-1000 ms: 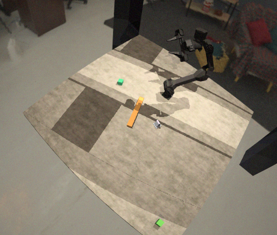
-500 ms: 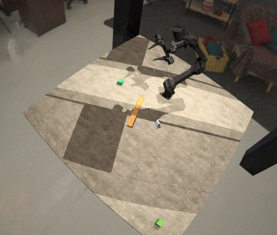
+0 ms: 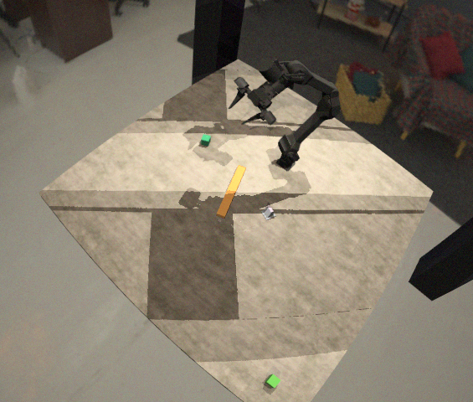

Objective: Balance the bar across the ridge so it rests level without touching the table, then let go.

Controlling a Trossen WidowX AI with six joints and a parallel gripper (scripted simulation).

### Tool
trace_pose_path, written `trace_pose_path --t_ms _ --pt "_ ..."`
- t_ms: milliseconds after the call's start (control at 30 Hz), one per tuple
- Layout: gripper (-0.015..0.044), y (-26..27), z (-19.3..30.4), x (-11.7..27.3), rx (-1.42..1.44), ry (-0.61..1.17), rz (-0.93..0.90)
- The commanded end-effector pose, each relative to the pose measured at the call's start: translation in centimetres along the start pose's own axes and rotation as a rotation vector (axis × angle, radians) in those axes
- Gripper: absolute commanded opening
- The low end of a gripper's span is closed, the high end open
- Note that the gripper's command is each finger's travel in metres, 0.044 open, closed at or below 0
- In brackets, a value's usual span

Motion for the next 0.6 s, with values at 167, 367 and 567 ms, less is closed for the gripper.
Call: trace_pose_path --t_ms 167,367,567 --pt "0.0315 0.8 -0.5 -5.7 0.006 0.09 -0.16" --pt "0.0315 2.1 -0.8 -9.2 0.017 0.152 -0.262" --pt "0.0315 3.7 -0.9 -12.5 0.035 0.22 -0.361"
Point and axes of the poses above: the point midway between the two fingers, 35 mm back from their tips, its own x axis back along the fingers, its own y axis across the jaws, z = x × y, the point moved 8 cm from there along x, back along the fingers, and after that the axes turned 12 degrees about x, right-handed, at the moved point
